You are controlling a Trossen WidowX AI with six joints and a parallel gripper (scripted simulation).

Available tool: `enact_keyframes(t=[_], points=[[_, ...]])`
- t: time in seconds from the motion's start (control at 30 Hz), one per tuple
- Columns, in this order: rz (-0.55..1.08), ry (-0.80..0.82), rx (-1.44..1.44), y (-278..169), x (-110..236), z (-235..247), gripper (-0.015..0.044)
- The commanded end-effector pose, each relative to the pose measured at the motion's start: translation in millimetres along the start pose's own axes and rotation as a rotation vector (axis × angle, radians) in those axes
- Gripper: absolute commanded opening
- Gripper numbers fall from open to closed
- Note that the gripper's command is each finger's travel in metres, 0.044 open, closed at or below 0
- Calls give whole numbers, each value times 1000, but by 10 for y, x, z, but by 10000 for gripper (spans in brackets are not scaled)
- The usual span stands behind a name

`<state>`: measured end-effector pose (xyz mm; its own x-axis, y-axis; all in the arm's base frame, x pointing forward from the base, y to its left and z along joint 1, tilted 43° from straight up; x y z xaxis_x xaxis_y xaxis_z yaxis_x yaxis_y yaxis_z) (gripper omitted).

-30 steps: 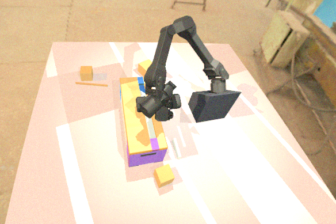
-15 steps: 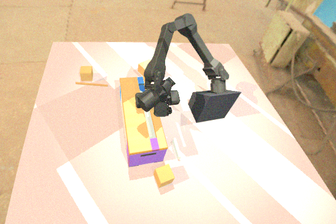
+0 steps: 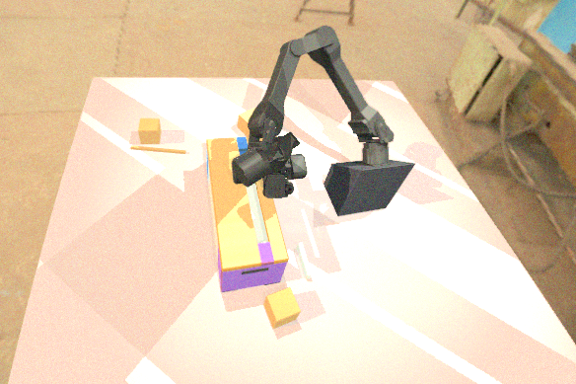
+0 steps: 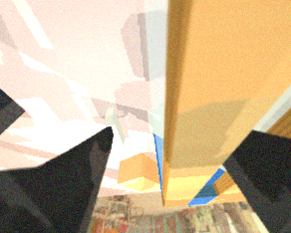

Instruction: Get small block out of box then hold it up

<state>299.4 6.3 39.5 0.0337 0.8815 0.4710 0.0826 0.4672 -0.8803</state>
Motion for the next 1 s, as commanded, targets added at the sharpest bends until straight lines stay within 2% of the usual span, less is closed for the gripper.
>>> enact_keyframes(t=[0.0,0.97], points=[[3,-4,1,-65,-17,-3,400],[5,-4,2,-443,-150,-14,400]])
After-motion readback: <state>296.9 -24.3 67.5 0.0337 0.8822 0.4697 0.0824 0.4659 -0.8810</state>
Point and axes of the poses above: the point midway between the two fingers, 35 mm back from their tips, its own x axis back along the fingers, its own z axis across the jaws, y = z × x, the point moved 9 cm from there along x, back along the fingers, and after that the axes turned 1 degree about -x, right-handed, at the moved point
